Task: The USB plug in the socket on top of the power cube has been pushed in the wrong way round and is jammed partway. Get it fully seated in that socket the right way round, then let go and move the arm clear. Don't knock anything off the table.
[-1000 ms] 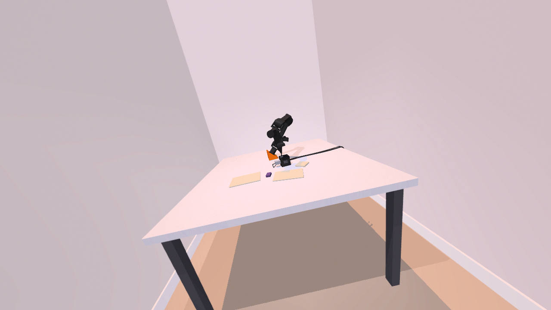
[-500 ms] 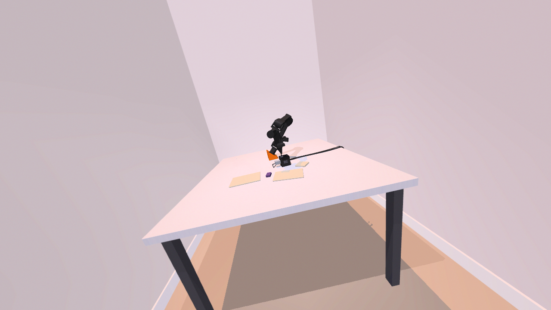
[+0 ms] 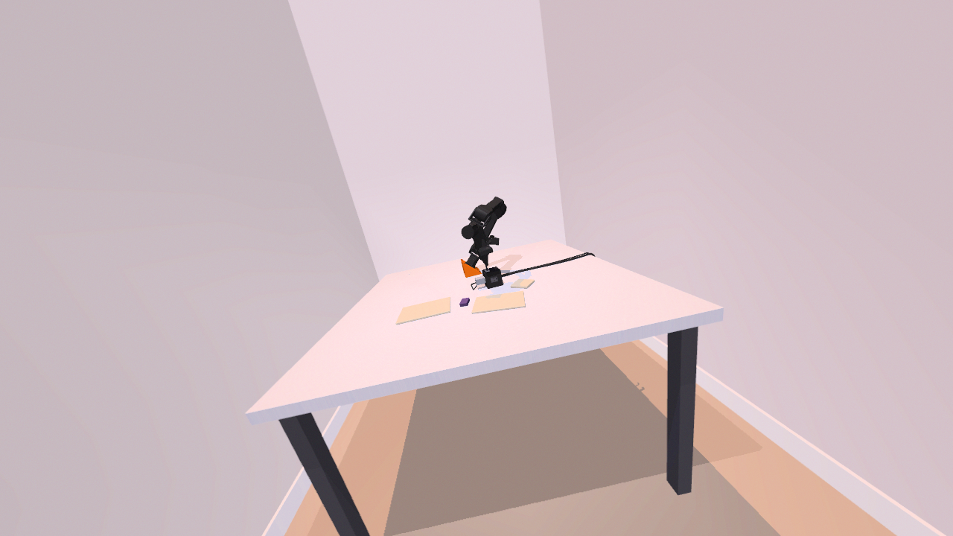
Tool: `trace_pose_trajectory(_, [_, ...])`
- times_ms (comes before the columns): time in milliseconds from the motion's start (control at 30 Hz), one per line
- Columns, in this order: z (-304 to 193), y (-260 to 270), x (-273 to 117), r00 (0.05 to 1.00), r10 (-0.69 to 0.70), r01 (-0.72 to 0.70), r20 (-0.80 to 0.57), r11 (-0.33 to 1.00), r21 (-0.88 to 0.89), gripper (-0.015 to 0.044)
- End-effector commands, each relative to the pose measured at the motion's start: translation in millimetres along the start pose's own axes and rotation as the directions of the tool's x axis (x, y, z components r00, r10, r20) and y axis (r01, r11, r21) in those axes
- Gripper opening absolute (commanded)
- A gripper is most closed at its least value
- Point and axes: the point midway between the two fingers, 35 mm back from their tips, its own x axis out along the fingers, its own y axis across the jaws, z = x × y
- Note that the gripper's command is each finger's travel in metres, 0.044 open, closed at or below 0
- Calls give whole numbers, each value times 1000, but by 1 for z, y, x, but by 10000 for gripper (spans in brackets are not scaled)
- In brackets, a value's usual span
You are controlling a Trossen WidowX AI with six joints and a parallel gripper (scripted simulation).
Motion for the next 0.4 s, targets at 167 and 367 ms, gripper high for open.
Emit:
trace_pose_trajectory(167, [0,0,-5,1000,0,0,0,1000,0,95])
trace_pose_trajectory(367, [1,0,-11,1000,0,0,0,1000,0,95])
